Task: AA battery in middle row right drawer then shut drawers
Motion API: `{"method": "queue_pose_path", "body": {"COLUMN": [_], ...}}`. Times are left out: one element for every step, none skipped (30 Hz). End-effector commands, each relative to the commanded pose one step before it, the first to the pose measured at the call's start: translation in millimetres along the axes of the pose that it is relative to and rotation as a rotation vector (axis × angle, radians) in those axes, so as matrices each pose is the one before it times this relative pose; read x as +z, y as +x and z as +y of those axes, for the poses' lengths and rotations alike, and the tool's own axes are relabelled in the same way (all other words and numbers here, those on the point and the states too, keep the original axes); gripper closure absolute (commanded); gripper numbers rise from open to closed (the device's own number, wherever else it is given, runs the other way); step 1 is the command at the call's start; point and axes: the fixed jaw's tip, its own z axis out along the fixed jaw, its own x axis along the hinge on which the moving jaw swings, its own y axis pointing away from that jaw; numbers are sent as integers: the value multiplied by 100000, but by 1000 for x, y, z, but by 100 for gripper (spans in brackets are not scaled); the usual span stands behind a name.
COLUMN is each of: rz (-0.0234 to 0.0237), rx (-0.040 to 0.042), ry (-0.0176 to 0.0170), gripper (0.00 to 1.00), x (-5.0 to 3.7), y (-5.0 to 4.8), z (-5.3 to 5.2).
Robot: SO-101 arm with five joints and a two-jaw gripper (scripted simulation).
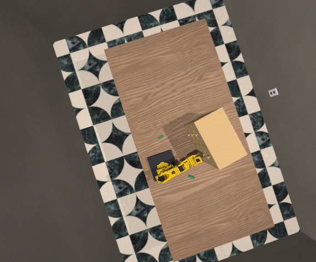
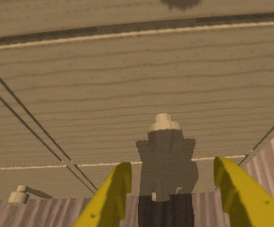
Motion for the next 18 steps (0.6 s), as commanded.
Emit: {"method": "queue_pose_path", "body": {"rz": [-1039, -1, 1, -1, 1, -1, 1, -1, 1, -1, 1, -1, 1, -1, 0, 0, 1, -1], "rx": [326, -51, -52, -51, -52, 0, 0, 0, 0, 0, 0, 0, 0, 0, 0, 0, -52, 0], "ry": [335, -78, -77, -78, -77, 0, 0, 0, 0, 0, 0, 0, 0, 0, 0, 0, -77, 0], "gripper": [79, 79, 79, 79, 79, 79, 79, 79, 79, 79, 79, 79, 79, 79, 79, 79, 79, 79], "x": [6635, 3154, 3160, 3161, 3159, 0, 0, 0, 0, 0, 0, 0, 0, 0, 0, 0, 3154, 0], "y": [-2070, 379, 482, 581, 685, -1, 1, -1, 1, -1, 1, -1, 1, -1, 0, 0, 787, -1], "z": [-941, 204, 205, 208, 209, 1, -1, 1, -1, 1, -1, 1, -1, 1, 0, 0, 212, 1]}}
